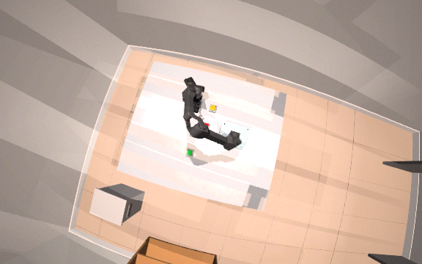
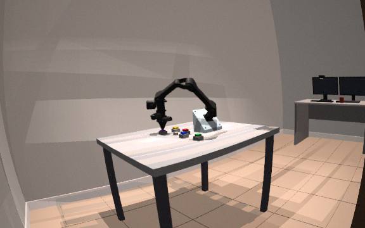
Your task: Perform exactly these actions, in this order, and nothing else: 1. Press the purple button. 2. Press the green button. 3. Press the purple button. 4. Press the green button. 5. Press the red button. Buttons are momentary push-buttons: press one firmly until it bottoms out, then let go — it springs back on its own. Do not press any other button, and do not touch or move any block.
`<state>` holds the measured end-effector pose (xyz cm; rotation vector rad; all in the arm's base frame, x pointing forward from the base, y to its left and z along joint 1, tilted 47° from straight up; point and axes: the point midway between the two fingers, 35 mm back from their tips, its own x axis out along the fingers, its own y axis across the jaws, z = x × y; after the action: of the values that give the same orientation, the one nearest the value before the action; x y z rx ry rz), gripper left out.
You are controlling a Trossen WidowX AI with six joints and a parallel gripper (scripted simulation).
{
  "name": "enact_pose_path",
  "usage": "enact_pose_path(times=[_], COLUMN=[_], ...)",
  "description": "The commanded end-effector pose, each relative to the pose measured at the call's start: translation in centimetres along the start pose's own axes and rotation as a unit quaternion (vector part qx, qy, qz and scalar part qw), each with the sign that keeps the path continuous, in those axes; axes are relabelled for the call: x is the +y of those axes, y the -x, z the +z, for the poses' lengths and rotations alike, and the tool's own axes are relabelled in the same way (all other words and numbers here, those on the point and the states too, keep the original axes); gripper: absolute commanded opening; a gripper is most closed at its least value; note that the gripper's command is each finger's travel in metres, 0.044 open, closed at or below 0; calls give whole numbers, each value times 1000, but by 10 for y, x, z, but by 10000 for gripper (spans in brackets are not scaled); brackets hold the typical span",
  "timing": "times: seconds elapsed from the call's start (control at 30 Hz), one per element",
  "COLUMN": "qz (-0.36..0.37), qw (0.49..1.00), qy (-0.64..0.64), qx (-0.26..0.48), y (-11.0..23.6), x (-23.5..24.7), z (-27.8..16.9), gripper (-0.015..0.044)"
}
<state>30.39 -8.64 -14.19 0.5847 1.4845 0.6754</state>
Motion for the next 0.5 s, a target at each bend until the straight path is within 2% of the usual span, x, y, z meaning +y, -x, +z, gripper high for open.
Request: enact_pose_path(times=[0.0,0.47], qz=[2,0], qw=[1000,1000], qy=[-2,0], qx=[-2,0], y=[-1,2], x=[1,0], z=[0,0], gripper=[20,20])
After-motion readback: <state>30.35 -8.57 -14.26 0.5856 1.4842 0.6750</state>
